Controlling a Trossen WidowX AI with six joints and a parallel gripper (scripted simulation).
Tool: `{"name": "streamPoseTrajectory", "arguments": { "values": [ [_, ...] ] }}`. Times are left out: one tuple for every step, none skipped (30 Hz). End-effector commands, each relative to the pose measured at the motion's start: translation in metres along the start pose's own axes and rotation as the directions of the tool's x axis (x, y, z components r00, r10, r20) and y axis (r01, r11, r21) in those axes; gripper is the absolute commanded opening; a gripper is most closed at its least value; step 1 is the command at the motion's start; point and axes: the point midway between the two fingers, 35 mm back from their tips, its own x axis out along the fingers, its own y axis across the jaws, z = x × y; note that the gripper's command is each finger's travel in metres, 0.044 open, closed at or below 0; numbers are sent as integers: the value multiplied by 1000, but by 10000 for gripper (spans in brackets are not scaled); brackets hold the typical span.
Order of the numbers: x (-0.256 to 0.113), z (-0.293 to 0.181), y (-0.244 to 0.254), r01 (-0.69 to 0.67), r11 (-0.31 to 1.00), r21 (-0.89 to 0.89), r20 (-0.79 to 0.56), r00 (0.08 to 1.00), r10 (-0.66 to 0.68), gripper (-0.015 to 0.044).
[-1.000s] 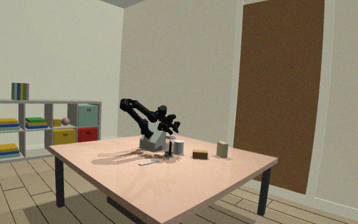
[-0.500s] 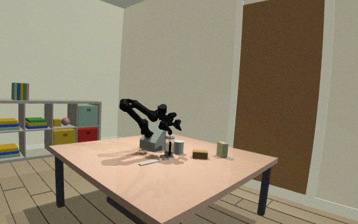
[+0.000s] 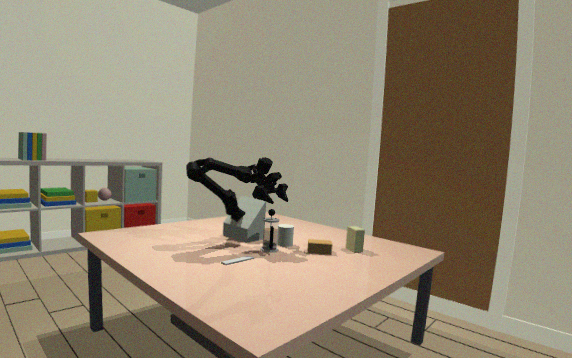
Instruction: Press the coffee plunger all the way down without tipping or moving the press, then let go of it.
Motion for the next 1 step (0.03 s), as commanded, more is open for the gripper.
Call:
{"name": "streamPoseTrajectory", "arguments": {
  "values": [
    [-33, 17, -25, 46, 999, -14, 20, 999, -45, 440]
  ]
}}
